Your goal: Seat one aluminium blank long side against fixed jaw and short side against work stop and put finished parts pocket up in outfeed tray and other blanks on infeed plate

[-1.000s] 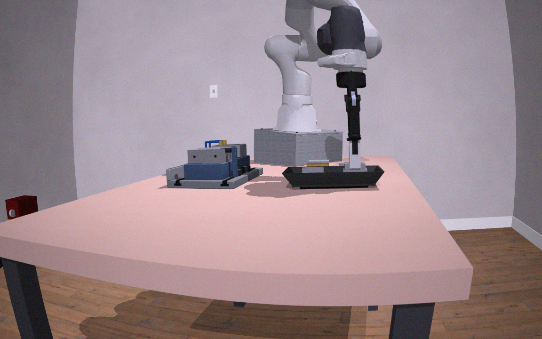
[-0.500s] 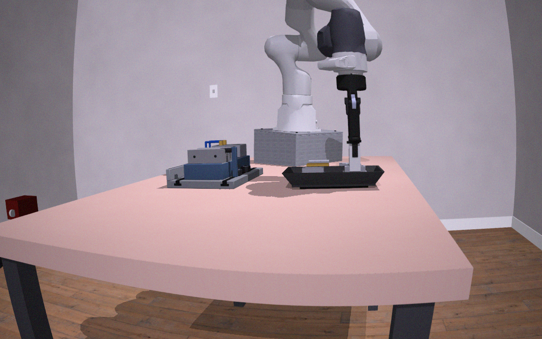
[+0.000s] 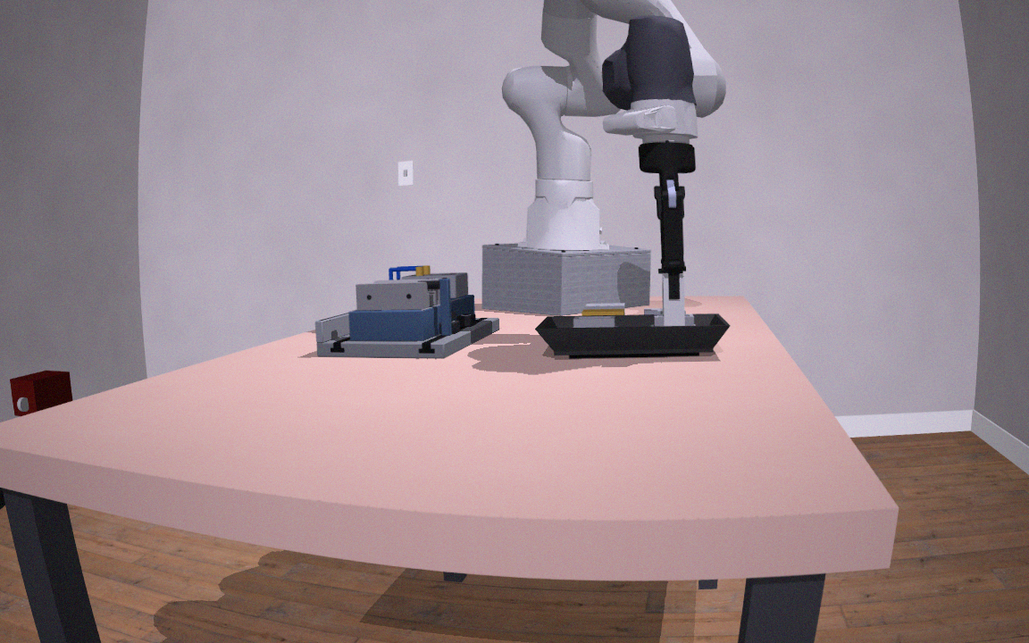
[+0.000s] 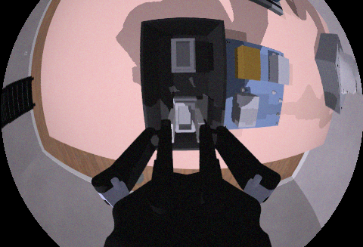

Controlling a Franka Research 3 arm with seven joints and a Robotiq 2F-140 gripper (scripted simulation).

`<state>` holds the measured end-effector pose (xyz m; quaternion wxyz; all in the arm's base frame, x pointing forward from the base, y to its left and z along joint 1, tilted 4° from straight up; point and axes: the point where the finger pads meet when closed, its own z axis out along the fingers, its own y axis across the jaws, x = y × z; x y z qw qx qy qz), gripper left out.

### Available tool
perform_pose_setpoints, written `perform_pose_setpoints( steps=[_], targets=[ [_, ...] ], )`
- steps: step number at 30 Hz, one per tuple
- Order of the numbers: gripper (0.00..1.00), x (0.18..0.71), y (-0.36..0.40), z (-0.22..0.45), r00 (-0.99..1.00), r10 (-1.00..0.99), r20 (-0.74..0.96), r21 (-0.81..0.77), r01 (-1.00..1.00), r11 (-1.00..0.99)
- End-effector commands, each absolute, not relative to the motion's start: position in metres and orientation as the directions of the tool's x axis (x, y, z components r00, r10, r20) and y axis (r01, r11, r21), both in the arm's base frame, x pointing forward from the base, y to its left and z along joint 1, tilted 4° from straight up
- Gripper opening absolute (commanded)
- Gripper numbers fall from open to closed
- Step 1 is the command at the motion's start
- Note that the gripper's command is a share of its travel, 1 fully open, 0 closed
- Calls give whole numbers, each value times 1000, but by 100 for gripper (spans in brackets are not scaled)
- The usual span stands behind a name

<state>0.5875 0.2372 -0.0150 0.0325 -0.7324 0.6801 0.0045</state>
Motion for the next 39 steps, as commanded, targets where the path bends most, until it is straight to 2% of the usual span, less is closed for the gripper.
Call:
perform_pose_setpoints(
  steps=[1,30,31,39],
  targets=[
    [0,591,238,-13,71,-996,-52,-48,-997,-68],
    [0,591,238,-13,71,-996,-52,-48,-997,-68],
    [40,591,238,-13,71,-996,-52,-48,-997,-68],
    [40,591,238,-13,71,-996,-52,-48,-997,-68]
  ],
)
